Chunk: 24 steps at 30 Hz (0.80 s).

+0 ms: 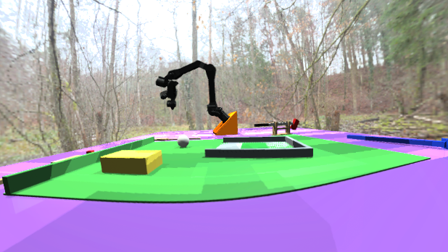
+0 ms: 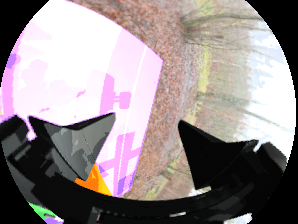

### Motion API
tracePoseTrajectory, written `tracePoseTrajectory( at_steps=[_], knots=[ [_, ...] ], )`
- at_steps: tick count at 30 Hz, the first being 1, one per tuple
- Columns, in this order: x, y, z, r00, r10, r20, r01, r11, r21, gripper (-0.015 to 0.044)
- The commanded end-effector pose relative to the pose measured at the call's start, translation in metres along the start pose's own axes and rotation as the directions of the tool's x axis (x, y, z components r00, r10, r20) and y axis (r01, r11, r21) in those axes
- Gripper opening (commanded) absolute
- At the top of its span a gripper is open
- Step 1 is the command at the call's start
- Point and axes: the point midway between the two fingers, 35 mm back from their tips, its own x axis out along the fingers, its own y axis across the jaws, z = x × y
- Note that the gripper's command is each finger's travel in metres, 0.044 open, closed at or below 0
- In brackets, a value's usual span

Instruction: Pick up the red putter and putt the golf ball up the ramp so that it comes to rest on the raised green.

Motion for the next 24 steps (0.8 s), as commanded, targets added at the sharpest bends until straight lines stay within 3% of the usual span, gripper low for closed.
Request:
tracePoseTrajectory(
  at_steps=[1,7,13,19,24],
  knots=[
    [0.001,0.002,0.001,1.000,0.008,0.002,-0.008,1.000,-0.006,0.0426],
    [0.012,0.084,0.027,0.966,0.258,0.036,-0.244,0.945,-0.220,0.0440],
    [-0.005,0.181,0.042,0.874,0.485,0.030,-0.415,0.777,-0.473,0.0440],
    [-0.047,0.274,0.036,0.762,0.648,-0.010,-0.466,0.538,-0.703,0.0440],
    [-0.099,0.344,0.003,0.664,0.742,-0.094,-0.424,0.269,-0.865,0.0440]
  ],
)
